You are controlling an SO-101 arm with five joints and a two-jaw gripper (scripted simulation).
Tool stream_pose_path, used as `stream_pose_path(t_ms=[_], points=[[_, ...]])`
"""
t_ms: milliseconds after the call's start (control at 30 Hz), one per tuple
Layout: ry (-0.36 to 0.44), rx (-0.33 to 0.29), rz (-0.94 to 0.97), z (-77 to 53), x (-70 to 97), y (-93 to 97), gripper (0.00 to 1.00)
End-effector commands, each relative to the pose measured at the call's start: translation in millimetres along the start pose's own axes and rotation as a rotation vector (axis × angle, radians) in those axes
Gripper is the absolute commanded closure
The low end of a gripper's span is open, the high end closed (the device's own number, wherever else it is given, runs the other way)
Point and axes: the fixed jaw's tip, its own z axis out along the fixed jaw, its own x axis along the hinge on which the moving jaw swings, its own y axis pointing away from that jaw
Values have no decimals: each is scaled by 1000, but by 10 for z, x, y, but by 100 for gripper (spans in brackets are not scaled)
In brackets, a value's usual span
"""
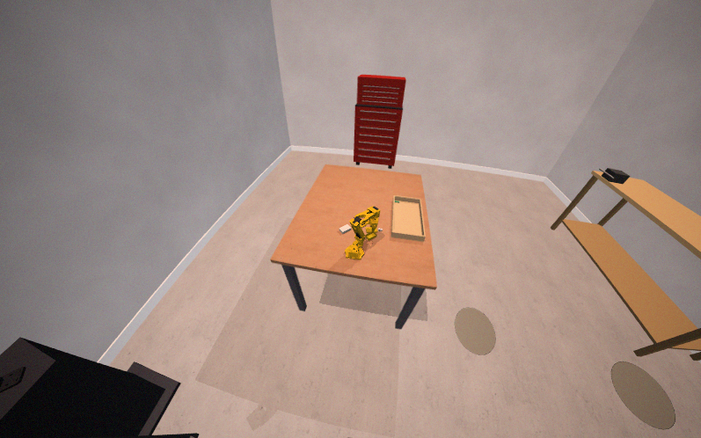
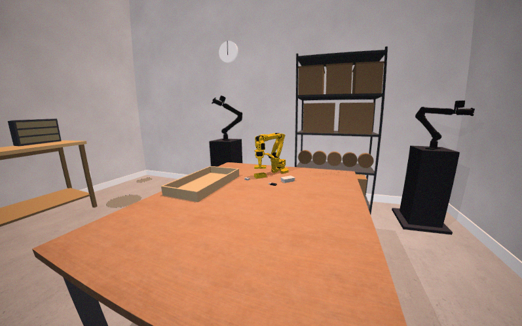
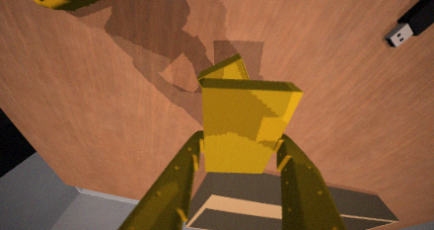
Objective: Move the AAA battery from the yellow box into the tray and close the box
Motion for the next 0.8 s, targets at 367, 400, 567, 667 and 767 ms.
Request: stream_pose_path(t_ms=[367, 400, 567, 667, 767], points=[[36, 28, -99, -54, 92, -34, 77], [36, 27, -112, -54, 96, -34, 77], [37, 26, -167, -55, 113, -35, 77], [37, 26, -188, -55, 119, -35, 77], [37, 26, -198, -55, 122, -36, 77]])
